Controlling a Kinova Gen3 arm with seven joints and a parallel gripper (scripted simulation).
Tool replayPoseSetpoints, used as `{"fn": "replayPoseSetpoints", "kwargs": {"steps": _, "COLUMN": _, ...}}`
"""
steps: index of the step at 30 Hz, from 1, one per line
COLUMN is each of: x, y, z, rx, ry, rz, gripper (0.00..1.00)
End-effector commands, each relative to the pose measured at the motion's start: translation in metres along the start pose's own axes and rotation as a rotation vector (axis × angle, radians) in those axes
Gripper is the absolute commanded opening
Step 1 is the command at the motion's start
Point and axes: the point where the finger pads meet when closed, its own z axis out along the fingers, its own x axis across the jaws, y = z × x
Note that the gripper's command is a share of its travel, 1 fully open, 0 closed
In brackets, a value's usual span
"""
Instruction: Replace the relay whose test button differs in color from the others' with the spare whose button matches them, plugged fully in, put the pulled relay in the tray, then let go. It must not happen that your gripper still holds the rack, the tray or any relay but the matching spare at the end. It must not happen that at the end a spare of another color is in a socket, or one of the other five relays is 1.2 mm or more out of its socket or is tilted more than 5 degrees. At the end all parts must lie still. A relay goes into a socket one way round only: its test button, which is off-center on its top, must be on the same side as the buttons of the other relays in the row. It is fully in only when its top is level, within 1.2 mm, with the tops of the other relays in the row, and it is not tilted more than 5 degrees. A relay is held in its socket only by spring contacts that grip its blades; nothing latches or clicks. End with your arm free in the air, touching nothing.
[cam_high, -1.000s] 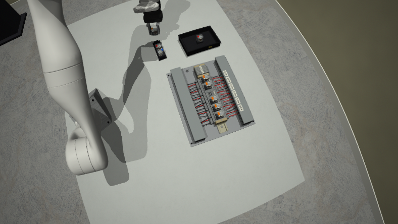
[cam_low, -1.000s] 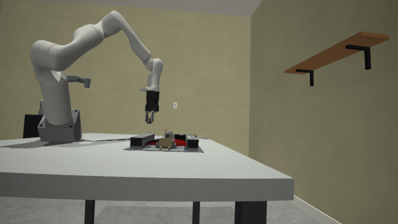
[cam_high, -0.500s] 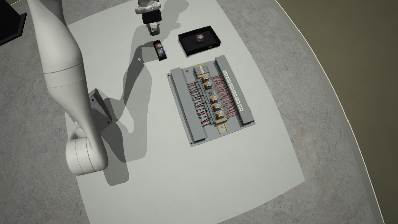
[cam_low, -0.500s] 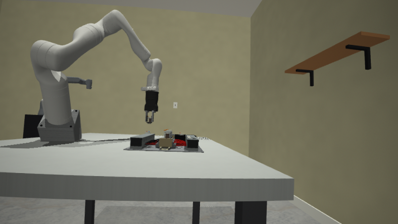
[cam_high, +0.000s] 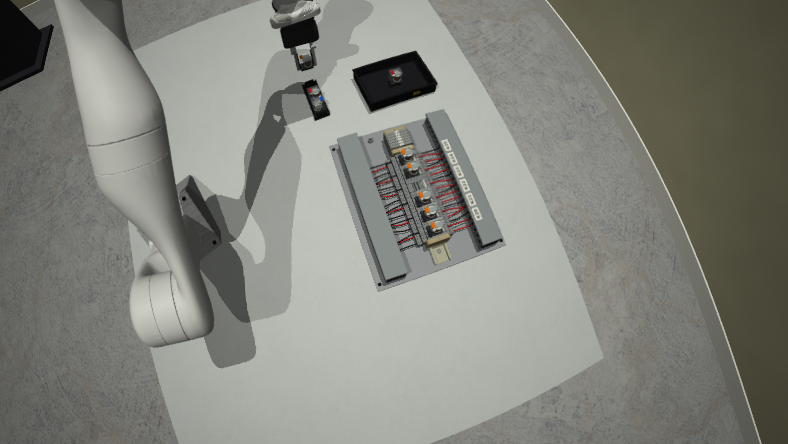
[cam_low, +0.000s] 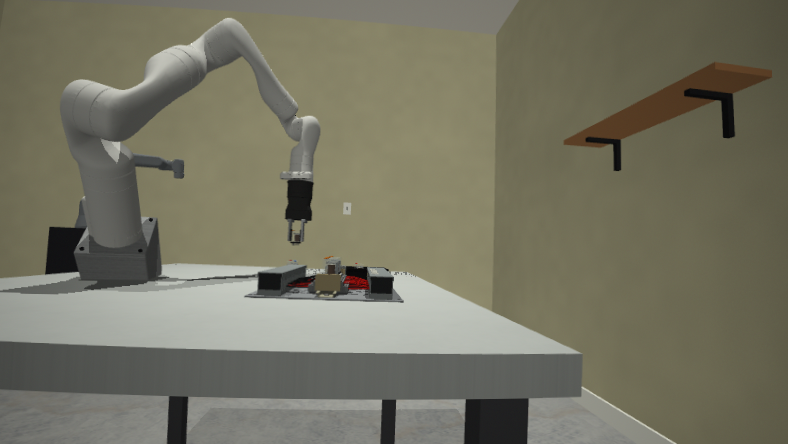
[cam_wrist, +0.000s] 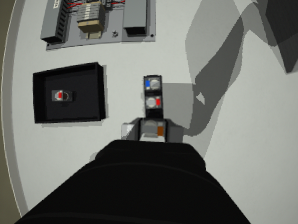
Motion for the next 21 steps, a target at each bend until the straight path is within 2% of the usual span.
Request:
{"fn": "replayPoseSetpoints", "kwargs": {"steps": 1, "x": 0.0, "y": 0.001, "z": -0.002, "rx": -0.004, "ry": 0.0, "rz": -0.009, "gripper": 0.0}}
{"fn": "replayPoseSetpoints", "kwargs": {"steps": 7, "x": -0.001, "y": 0.001, "z": -0.002, "rx": -0.005, "ry": 0.001, "rz": -0.03, "gripper": 0.0}}
{"fn": "replayPoseSetpoints", "kwargs": {"steps": 21, "x": -0.024, "y": -0.05, "z": 0.0, "rx": -0.005, "ry": 0.001, "rz": -0.03, "gripper": 0.0}}
